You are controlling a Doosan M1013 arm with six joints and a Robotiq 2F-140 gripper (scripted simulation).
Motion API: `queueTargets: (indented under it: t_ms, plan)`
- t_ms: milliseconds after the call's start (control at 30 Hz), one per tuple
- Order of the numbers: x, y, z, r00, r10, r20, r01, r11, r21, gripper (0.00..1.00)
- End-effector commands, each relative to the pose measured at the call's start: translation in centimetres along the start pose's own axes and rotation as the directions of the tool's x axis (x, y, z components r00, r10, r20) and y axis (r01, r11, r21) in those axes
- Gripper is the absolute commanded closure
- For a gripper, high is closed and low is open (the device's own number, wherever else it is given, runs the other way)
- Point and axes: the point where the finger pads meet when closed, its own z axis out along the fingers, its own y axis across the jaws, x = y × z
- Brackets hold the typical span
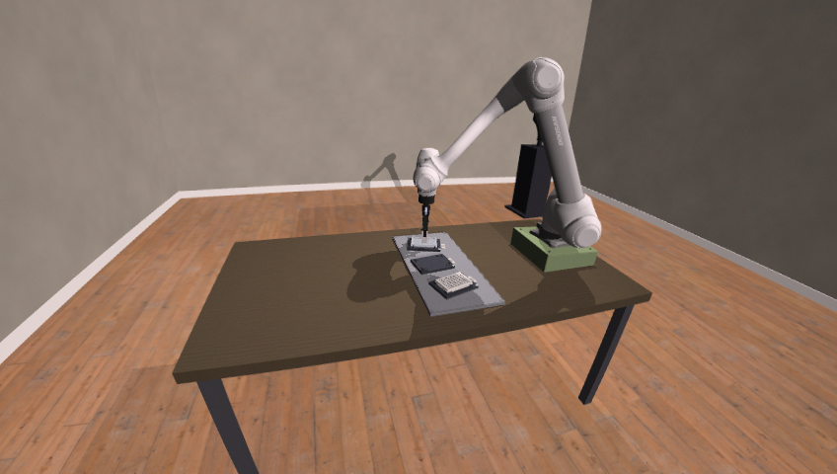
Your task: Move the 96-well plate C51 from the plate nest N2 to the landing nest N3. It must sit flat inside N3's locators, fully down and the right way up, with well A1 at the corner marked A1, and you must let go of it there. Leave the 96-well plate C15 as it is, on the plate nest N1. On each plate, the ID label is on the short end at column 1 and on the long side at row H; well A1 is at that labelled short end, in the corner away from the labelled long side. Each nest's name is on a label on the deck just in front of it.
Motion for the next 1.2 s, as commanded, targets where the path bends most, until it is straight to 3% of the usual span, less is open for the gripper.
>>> queueTargets:
  t_ms: [0,900,933,1167]
  plan:
    - [-0.08,-0.32,0.1,1.0,-0.003,0.0,0.003,1.0,-0.001,0.41]
    - [-0.08,-0.32,0.1,1.0,-0.003,0.0,0.003,1.0,-0.001,0.41]
    - [-0.08,-0.32,0.1,1.0,-0.003,0.0,0.003,1.0,-0.001,0.34]
    - [-0.08,-0.32,0.1,1.0,-0.003,0.0,0.003,1.0,-0.001,0.34]
